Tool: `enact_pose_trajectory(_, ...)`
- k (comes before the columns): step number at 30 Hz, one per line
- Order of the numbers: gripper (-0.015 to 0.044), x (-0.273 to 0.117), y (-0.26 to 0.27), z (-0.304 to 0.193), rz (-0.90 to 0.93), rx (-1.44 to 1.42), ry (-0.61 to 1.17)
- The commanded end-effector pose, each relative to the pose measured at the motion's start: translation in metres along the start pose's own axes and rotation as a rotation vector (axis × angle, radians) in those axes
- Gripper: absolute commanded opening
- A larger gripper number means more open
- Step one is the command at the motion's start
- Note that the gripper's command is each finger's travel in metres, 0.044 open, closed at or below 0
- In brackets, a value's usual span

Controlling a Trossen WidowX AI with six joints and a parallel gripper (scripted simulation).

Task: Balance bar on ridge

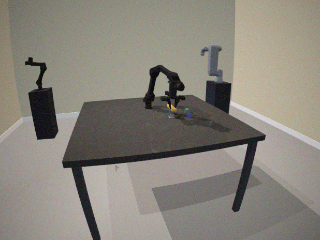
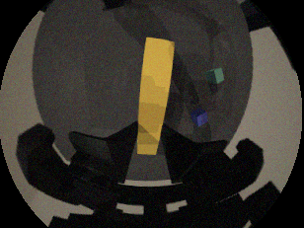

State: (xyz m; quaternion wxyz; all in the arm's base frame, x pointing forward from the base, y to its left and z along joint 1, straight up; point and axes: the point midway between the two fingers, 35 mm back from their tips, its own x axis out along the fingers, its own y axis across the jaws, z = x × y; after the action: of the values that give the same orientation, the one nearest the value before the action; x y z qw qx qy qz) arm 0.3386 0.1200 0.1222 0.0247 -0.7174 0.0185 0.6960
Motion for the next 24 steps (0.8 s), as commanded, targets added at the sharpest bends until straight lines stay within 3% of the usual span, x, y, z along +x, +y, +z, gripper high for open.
enact_pose_trajectory(1, 0.0000, 0.0000, -0.0004, 0.0004, -0.002, -0.001, -0.003)
enact_pose_trajectory(24, 0.0000, 0.0020, -0.0004, 0.0005, -0.002, -0.001, -0.003)
